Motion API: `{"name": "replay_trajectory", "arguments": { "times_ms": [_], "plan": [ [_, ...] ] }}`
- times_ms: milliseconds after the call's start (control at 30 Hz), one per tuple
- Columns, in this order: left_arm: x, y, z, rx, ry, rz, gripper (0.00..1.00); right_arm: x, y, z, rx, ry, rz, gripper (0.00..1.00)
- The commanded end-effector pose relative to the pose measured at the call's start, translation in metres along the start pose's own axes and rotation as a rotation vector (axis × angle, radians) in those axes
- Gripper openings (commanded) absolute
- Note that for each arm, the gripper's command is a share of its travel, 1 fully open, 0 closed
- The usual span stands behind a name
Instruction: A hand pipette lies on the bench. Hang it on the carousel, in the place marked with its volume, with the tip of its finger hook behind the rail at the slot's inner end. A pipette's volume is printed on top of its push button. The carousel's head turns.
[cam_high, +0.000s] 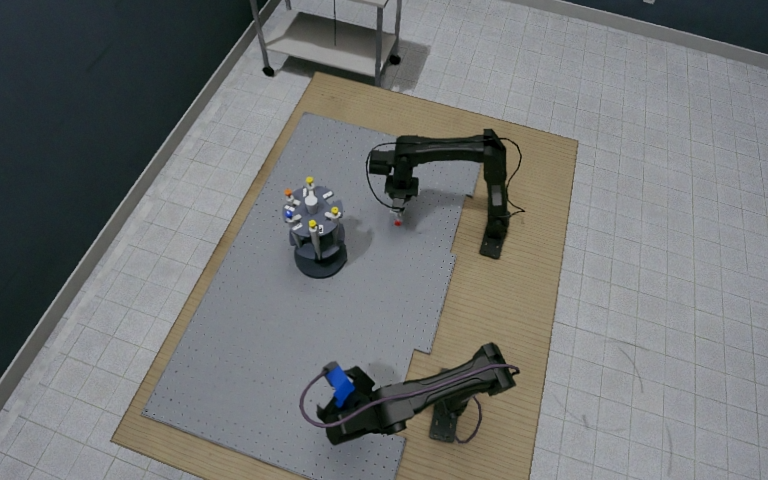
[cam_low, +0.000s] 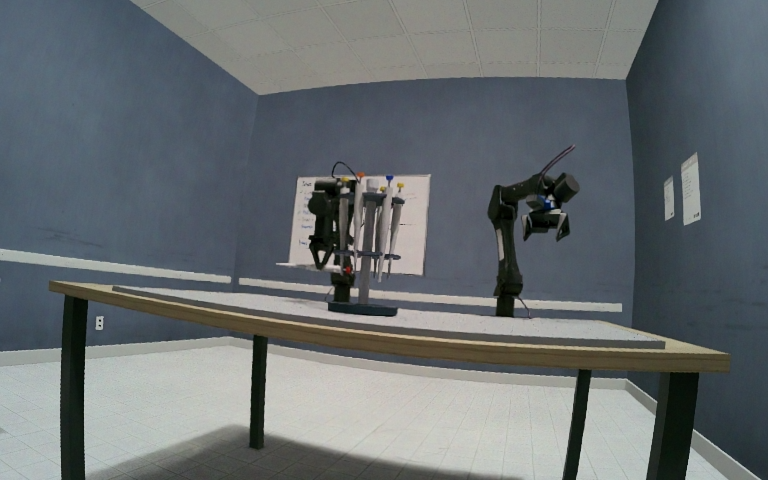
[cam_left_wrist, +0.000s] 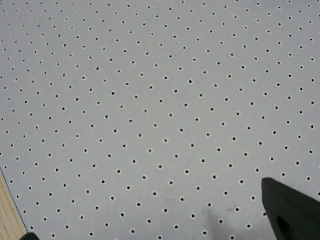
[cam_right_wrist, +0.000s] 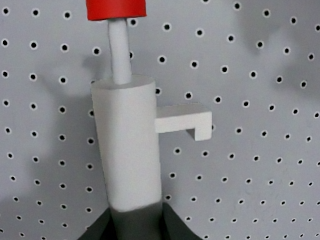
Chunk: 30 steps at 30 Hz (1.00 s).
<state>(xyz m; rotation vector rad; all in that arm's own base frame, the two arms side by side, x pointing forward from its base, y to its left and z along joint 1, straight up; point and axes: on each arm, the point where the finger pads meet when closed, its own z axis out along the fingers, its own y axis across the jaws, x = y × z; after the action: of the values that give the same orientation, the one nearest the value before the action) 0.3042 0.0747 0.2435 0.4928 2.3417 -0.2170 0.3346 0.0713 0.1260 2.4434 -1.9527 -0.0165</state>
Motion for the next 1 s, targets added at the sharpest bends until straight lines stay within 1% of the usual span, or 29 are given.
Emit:
{"name": "replay_trajectory", "arguments": {
  "times_ms": [0,233,300,367,433,667,800,867,933,967],
  "plan": [
    [-0.009,0.002,-0.005,-0.01,-0.032,0.023,1.0,-0.008,0.007,-0.008,0.038,-0.002,0.003,0.12],
    [-0.009,0.002,-0.005,-0.01,-0.032,0.023,1.0,-0.018,0.028,-0.008,0.038,-0.003,0.003,0.12],
    [-0.009,0.002,-0.005,-0.01,-0.032,0.023,1.0,-0.02,0.034,-0.009,0.037,-0.004,0.076,0.12],
    [-0.009,0.002,-0.005,-0.01,-0.032,0.023,1.0,-0.02,0.034,-0.009,0.037,-0.004,0.076,0.12],
    [-0.009,0.002,-0.005,-0.01,-0.032,0.023,1.0,-0.018,0.028,-0.015,0.062,-0.008,0.157,0.12],
    [-0.009,0.002,-0.005,-0.01,-0.032,0.023,1.0,-0.018,0.029,-0.014,0.057,-0.015,0.414,0.12],
    [-0.009,0.002,-0.005,-0.01,-0.032,0.023,1.0,-0.018,0.029,-0.014,0.057,-0.016,0.425,0.12],
    [-0.009,0.002,-0.005,-0.01,-0.032,0.023,1.0,-0.018,0.029,-0.014,0.056,-0.018,0.499,0.12],
    [-0.009,0.002,-0.005,-0.01,-0.032,0.023,1.0,-0.018,0.029,-0.014,0.056,-0.018,0.499,0.12],
    [-0.009,0.002,-0.005,-0.01,-0.032,0.023,1.0,-0.018,0.029,-0.014,0.056,-0.019,0.535,0.12]
  ]
}}
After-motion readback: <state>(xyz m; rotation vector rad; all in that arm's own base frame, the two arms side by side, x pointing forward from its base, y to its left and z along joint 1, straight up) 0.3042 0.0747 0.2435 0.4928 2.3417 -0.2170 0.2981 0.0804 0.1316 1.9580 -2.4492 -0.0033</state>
